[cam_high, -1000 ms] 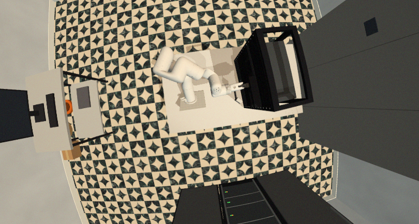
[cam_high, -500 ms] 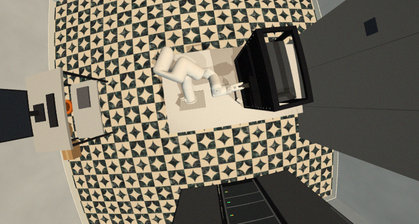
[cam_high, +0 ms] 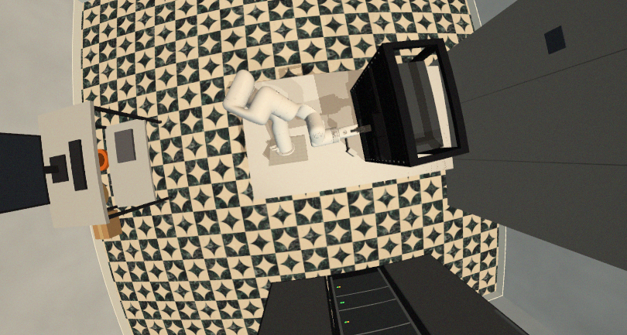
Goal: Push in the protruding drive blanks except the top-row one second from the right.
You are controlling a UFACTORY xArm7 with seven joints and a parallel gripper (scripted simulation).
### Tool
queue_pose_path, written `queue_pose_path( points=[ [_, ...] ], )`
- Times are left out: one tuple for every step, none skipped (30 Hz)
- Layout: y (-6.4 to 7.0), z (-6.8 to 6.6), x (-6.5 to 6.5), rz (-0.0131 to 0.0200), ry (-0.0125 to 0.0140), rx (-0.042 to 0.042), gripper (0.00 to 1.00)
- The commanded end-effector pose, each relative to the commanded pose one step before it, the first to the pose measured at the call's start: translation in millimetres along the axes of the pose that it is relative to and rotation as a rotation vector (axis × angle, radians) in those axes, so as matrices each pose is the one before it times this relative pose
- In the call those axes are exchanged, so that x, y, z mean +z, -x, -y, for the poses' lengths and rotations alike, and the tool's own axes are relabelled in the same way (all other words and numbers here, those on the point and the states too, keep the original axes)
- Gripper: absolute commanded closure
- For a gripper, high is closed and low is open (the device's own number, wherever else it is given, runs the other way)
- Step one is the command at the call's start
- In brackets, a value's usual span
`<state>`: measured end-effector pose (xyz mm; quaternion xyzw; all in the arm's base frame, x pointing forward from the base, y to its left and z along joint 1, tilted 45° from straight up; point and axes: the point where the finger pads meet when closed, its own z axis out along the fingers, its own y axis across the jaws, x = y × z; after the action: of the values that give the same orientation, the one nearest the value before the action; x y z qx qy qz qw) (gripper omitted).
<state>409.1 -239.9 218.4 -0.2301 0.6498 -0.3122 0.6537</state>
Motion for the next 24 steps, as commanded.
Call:
queue_pose_path(
  points=[
    [1.75,3.05,-36.91,-0.00147,0.00105,-0.00056,1.0],
    [0.02,0.0,-5.07,0.0,0.0,0.0,1.0],
    [0.02,0.0,-4.61,0.0,0.0,0.0,1.0],
    [0.02,-0.01,-4.1,0.00001,0.0,0.0,1.0],
    [0.01,0.0,-3.55,0.0,0.0,0.0,1.0],
    [0.0,0.01,-2.99,-0.00001,0.0,0.0,1.0],
    [0.0,0.0,0.0,0.0,0.0,0.0,1.0],
    [0.0,0.0,0.0,0.0,0.0,0.0,1.0],
    [0.02,-0.02,-2.44,0.00002,0.0,0.0,1.0],
    [0.0,0.01,-1.87,-0.00002,0.0,0.0,1.0],
    [0.01,0.0,-1.36,0.0,0.0,0.0,1.0],
    [0.01,-0.01,-0.89,0.00001,0.0,0.0,1.0],
    [0.01,0.0,-0.49,0.00001,0.0,0.0,1.0],
    [0.0,0.0,-0.19,0.0,0.0,0.0,1.0],
    [0.0,0.0,-0.03,0.0,0.0,0.0,1.0],
    [-0.03,0.0,0.0,0.0,0.0,0.0,1.0],
    [-0.18,0.0,-0.01,0.0,0.0,0.00001,1.0],
    [-0.46,0.0,-0.03,0.0,-0.00001,0.00001,1.0],
    [-0.84,0.01,-0.06,0.0,-0.00001,0.00002,1.0],
    [-1.3,0.01,-0.1,0.0,0.0,0.00001,1.0],
    [-1.8,0.01,-0.16,0.0,0.00002,-0.00004,1.0],
    [-2.3,0.02,-0.18,0.0,-0.00002,0.00003,1.0],
    [-2.83,0.01,-0.25,0.0,0.00003,-0.00004,1.0],
    [0.0,0.0,0.0,0.0,0.0,0.0,1.0]
  ],
)
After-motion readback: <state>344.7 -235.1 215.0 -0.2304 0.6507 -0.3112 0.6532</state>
